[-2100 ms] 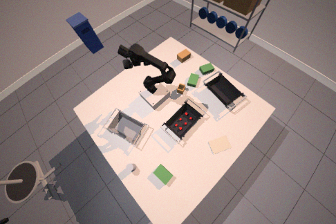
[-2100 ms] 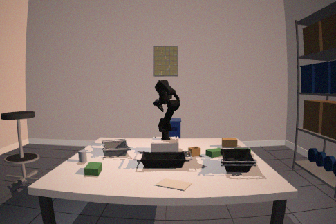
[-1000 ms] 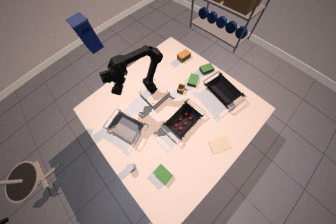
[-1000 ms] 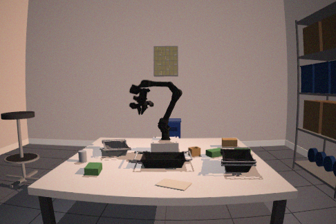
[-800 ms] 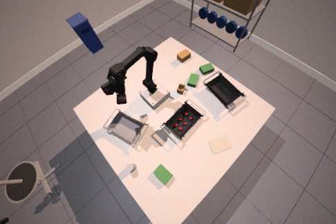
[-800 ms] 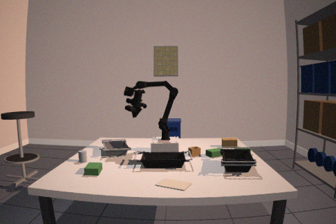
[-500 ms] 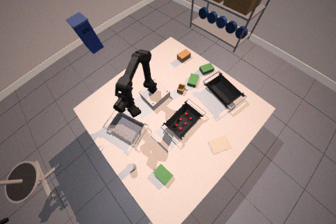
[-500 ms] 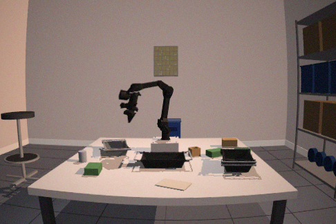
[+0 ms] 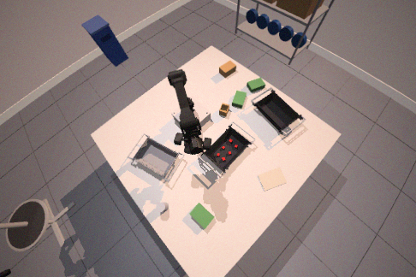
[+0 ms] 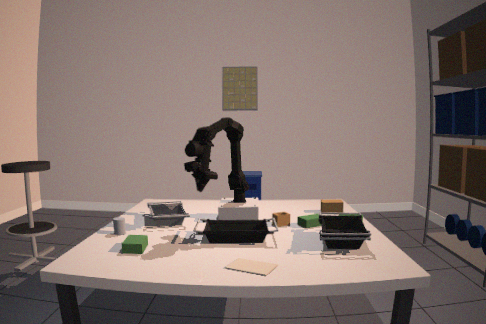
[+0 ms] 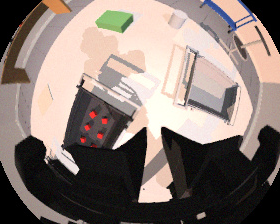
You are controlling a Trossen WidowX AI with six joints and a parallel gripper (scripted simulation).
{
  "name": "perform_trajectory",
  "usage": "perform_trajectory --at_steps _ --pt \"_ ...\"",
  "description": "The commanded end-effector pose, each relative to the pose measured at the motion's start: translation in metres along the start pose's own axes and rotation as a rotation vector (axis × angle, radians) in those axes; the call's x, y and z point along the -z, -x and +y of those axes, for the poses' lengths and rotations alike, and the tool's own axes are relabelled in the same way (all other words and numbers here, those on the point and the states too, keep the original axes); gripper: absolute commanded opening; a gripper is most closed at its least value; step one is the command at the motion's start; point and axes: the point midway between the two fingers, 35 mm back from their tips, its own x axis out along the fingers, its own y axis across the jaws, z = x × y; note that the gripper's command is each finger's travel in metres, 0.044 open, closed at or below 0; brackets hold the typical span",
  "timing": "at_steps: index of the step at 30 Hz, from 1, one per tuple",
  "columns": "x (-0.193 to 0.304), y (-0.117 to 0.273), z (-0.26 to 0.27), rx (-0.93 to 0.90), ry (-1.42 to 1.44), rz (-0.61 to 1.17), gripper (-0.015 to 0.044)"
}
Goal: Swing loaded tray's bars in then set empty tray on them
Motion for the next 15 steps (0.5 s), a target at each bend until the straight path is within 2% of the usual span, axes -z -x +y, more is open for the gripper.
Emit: perform_trajectory --at_steps 1,4,15 --pt "0.009 -0.006 0.044 -0.03 0.146 0.012 0.0082" --pt "0.023 -0.011 0.089 -0.055 0.276 0.019 0.0082" --pt "0.13 -0.026 0.224 -0.124 0.708 0.058 0.0082"
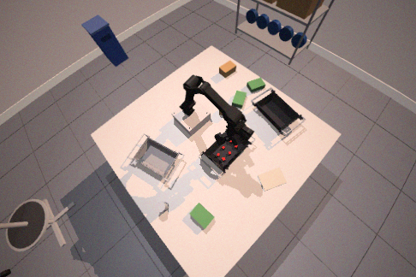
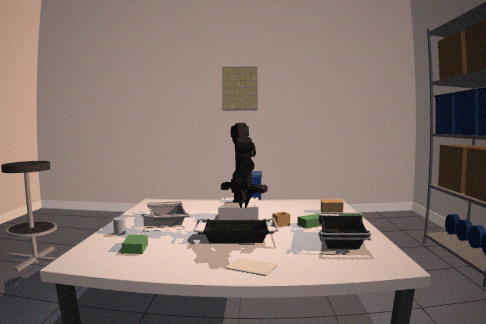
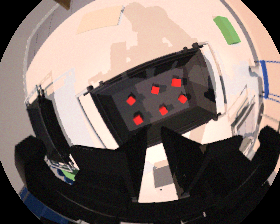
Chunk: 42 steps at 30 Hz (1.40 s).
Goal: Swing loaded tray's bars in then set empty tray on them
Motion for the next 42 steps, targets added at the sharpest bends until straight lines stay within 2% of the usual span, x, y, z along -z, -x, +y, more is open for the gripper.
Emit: perform_trajectory --at_steps 1,6,12,23,42 --pt "0.011 -0.012 0.055 -0.021 0.15 0.008 0.0082" --pt "0.04 -0.029 0.126 -0.042 0.355 0.016 0.0082" --pt "0.041 -0.036 0.13 -0.043 0.363 0.016 0.0082" --pt "0.043 -0.089 0.131 -0.043 0.363 0.017 0.0082" --pt "0.028 -0.057 0.093 -0.04 0.363 0.016 0.0082"
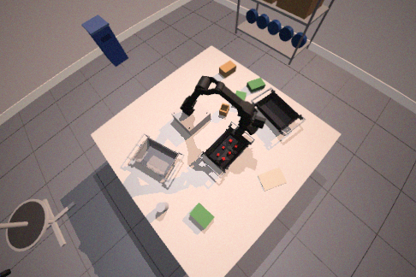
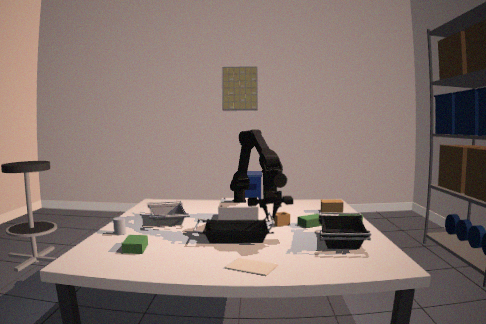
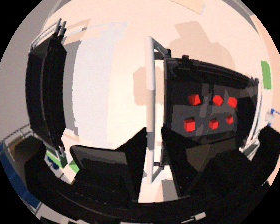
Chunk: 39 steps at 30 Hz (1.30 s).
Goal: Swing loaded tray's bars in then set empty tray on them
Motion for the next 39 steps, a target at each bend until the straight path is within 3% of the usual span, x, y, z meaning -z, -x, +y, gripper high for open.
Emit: perform_trajectory --at_steps 1,10,20,39 --pt "-0.001 -0.002 -0.021 0.025 -0.013 0.003 0.0082" --pt "-0.001 -0.022 -0.054 0.027 -0.013 0.003 0.0082" --pt "-0.003 0.024 -0.048 0.027 -0.013 0.003 0.0082" --pt "-0.003 0.019 -0.049 0.029 -0.012 -0.001 0.0082"
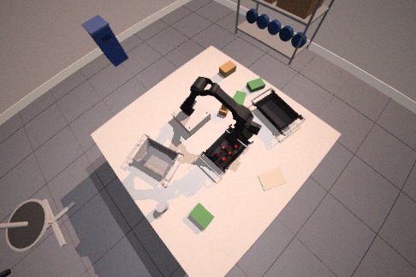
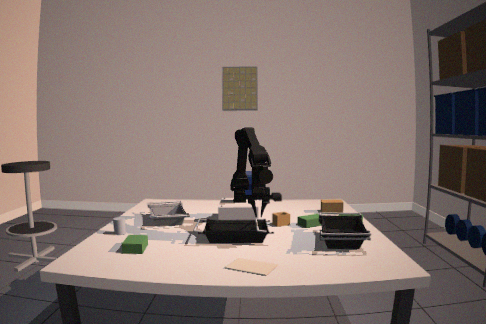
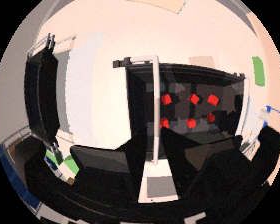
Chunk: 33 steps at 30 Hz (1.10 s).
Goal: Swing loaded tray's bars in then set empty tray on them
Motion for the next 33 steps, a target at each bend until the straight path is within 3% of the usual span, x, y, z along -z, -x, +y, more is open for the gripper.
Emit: perform_trajectory --at_steps 1,13,24,25,33 --pt "0.0 0.0 0.0 0.0 0.0 -0.001 0.0082" --pt "-0.003 0.011 0.001 0.0 0.0 -0.001 0.0082" --pt "-0.001 0.137 0.0 0.0 0.0 0.001 0.0082" --pt "-0.007 0.108 0.0 0.001 0.007 0.003 0.0082" --pt "-0.03 0.074 -0.084 0.037 -0.012 -0.029 0.0082"
